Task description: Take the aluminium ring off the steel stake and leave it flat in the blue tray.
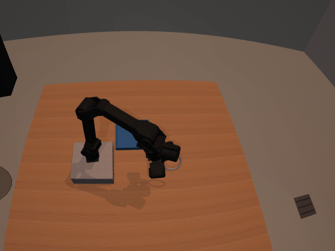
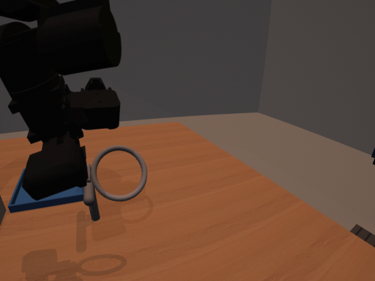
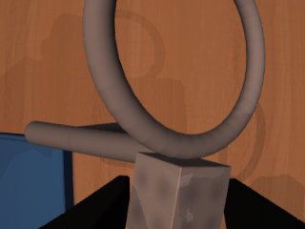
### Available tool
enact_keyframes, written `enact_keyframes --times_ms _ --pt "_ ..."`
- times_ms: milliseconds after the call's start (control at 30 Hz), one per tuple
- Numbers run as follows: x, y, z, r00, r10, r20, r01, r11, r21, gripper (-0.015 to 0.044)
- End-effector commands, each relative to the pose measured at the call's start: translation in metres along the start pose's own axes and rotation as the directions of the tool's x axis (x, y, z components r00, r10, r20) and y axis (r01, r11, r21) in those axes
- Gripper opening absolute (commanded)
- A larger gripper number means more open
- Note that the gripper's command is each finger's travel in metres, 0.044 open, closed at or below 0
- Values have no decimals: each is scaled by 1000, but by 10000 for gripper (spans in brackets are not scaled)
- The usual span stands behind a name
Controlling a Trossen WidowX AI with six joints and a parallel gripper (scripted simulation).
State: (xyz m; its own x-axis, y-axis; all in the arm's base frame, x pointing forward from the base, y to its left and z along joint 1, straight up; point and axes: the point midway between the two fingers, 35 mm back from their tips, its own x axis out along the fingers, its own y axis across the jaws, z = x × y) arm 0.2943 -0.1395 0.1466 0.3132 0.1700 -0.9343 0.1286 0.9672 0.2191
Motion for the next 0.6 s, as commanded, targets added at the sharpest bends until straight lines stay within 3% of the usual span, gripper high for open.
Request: enact_keyframes --times_ms 0,567 --pt "1 -1 7 1000 -6 5 6 1000 1 0" --pt "10 -1 34 1000 -5 8 5 1000 1 0"
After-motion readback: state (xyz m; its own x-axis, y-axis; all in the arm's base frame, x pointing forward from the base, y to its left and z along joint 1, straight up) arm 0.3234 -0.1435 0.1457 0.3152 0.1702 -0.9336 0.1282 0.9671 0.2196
